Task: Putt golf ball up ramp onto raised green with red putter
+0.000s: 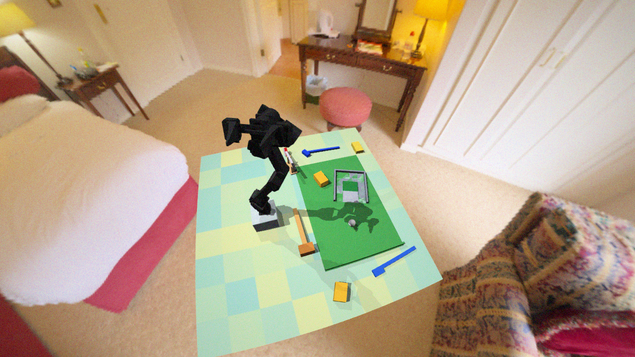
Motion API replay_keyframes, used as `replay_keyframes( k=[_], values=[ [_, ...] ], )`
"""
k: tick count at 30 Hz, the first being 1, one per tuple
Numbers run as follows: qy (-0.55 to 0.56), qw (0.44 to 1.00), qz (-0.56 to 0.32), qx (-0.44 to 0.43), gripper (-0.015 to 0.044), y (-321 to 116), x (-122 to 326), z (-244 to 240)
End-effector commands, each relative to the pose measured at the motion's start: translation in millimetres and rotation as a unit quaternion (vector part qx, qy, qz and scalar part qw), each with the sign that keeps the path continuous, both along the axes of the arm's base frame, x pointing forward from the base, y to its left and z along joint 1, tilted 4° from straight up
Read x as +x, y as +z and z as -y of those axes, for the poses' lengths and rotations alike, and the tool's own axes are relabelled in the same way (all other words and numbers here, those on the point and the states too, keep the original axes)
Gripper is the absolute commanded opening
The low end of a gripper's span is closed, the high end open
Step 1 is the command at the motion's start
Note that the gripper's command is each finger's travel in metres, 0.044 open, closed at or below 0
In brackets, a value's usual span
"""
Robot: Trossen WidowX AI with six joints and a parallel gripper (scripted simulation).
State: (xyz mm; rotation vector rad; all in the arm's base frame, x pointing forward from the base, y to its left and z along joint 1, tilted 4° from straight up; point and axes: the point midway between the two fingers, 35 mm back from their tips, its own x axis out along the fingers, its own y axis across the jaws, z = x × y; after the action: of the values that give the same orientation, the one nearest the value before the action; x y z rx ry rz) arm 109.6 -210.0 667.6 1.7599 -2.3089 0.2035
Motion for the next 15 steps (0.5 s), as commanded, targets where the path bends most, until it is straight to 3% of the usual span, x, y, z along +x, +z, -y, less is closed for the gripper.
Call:
replay_keyframes(
  k=[1,8,15],
  values=[
    [-0.001,1.000,0.003,-0.002,0.0426,0.9,-2.1,-0.4],
    [-0.045,0.989,0.099,-0.100,0.0440,29.7,-82.3,-28.0],
    [-0.098,0.951,0.187,-0.226,0.0440,49.8,-166.5,-85.3]
  ],
)
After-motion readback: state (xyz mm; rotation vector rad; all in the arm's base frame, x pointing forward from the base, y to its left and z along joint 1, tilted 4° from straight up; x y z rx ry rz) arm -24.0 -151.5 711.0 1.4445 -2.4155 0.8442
